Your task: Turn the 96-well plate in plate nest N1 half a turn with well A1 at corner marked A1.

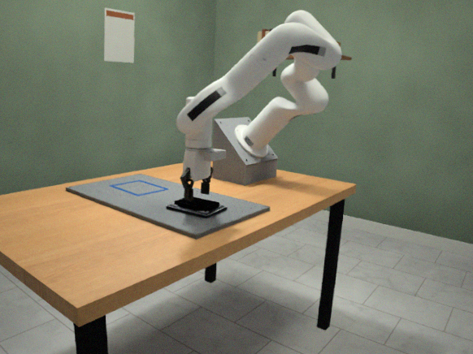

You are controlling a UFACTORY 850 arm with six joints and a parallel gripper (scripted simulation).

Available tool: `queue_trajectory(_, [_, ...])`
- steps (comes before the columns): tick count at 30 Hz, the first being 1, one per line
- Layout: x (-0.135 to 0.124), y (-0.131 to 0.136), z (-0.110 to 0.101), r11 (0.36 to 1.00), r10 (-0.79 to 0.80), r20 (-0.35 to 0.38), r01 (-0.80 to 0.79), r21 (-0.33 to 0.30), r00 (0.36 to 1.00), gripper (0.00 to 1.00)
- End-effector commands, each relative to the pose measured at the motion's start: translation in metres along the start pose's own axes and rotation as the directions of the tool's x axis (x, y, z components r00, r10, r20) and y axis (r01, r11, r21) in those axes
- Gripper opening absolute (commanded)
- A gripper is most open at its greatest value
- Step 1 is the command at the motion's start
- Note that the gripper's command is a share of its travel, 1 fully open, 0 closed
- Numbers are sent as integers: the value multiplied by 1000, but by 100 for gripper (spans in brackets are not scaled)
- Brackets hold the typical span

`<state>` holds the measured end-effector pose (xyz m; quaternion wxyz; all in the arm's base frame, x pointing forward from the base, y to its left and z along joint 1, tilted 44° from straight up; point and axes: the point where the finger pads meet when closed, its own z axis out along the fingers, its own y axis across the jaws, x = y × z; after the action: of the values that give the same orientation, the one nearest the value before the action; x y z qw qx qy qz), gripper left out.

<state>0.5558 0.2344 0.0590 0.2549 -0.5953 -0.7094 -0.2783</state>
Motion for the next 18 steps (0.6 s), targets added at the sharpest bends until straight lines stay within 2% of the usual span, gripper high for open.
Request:
queue_trajectory(1, [0, 1, 1, 1000, -1, 0, 1, -2, 1000, 100])
queue_trajectory(18, [0, 1, 6, 1000, -1, 0, 1, -2, 1000, 100])
